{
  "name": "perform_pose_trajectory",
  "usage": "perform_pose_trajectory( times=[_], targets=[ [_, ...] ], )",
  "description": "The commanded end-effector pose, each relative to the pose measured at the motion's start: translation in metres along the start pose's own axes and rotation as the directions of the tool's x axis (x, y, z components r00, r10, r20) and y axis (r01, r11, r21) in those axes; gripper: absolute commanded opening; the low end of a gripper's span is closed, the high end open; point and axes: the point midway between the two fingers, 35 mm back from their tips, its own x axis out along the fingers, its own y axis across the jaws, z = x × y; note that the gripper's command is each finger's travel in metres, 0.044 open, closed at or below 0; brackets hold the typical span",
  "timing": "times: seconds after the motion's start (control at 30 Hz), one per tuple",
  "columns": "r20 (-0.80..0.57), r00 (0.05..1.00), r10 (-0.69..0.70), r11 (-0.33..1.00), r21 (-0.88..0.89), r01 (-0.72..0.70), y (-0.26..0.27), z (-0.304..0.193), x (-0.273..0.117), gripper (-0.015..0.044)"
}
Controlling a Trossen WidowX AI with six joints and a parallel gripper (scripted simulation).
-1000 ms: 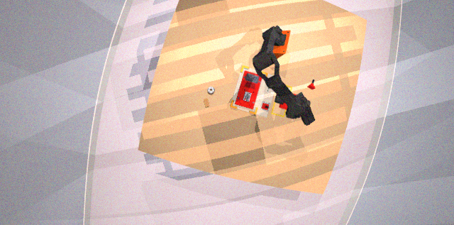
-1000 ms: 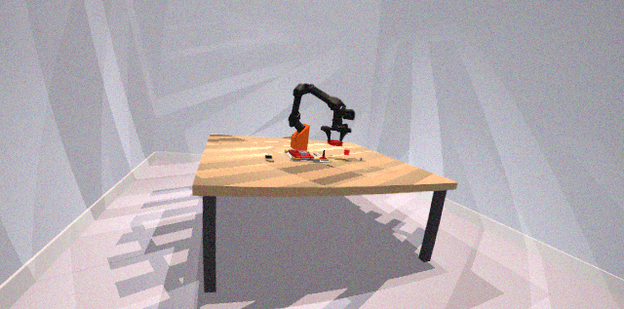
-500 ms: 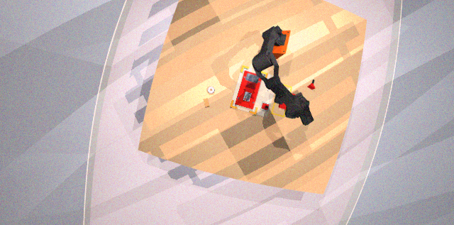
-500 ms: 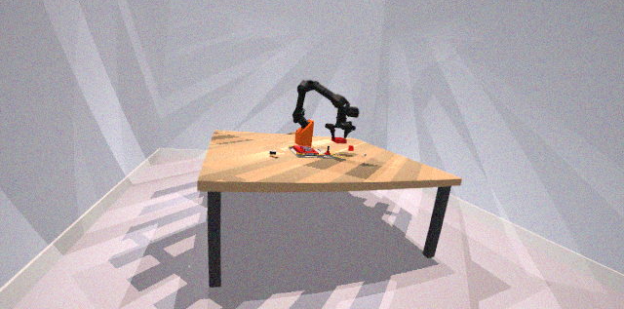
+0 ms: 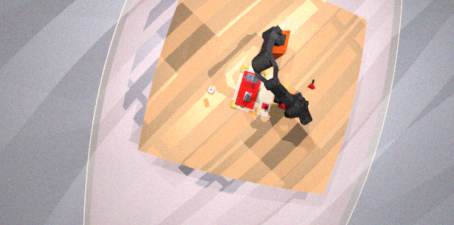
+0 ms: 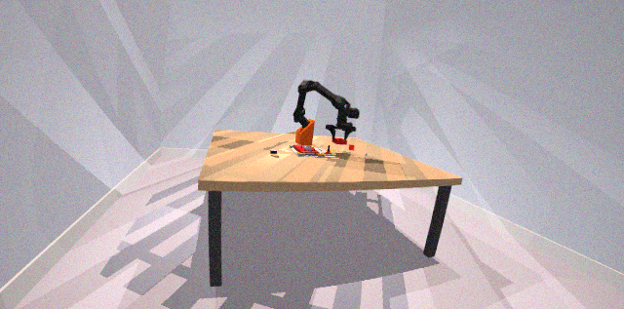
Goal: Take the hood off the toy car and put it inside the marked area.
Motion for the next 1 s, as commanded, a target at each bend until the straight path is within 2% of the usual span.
perform_pose_trajectory(
  times=[0.0, 0.97],
  targets=[
    [0.003, 1.0, -0.003, 1.0, -0.004, 0.003, 0.0, 0.0, 0.003, 0.0],
    [0.004, 1.0, -0.004, 1.0, -0.004, 0.004, 0.0, 0.0, 0.023, 0.0]
  ],
)
